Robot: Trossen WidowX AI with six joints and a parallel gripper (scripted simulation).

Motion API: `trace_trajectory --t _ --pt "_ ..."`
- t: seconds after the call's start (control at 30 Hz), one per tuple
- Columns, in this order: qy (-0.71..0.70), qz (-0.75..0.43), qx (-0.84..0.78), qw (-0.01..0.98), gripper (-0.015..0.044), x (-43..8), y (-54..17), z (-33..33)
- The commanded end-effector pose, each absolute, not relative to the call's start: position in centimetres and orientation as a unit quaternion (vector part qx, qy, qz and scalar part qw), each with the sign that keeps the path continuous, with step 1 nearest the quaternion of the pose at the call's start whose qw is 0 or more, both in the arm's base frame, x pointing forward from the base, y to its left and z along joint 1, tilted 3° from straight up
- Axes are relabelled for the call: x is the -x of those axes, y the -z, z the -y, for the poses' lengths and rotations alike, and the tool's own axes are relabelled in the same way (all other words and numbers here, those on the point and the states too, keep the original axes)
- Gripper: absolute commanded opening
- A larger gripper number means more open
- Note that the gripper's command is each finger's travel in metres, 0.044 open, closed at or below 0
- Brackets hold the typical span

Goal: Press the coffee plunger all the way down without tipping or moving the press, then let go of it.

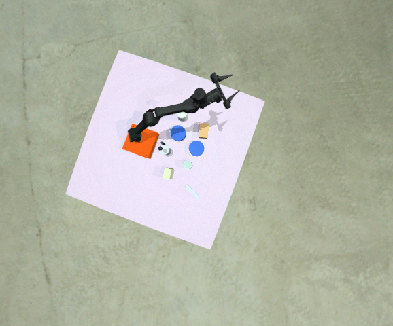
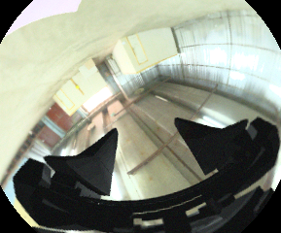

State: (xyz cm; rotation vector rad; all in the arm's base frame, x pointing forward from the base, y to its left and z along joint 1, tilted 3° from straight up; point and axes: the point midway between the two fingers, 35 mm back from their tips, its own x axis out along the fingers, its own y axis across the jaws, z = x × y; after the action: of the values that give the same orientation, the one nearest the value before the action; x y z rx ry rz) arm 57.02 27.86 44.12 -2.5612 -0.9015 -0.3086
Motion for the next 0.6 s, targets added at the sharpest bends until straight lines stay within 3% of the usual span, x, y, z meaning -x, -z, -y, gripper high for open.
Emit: trace_trajectory --t 0.0,0.3,0.57 --pt "0.107 0.322 0.917 0.208 0.0426 -57.0 -44.2 -27.6" --pt "-0.016 0.237 0.872 0.428 0.0440 -54.1 -46.5 -16.0" --pt "-0.090 0.098 0.738 0.662 0.0440 -46.8 -46.0 -5.5"
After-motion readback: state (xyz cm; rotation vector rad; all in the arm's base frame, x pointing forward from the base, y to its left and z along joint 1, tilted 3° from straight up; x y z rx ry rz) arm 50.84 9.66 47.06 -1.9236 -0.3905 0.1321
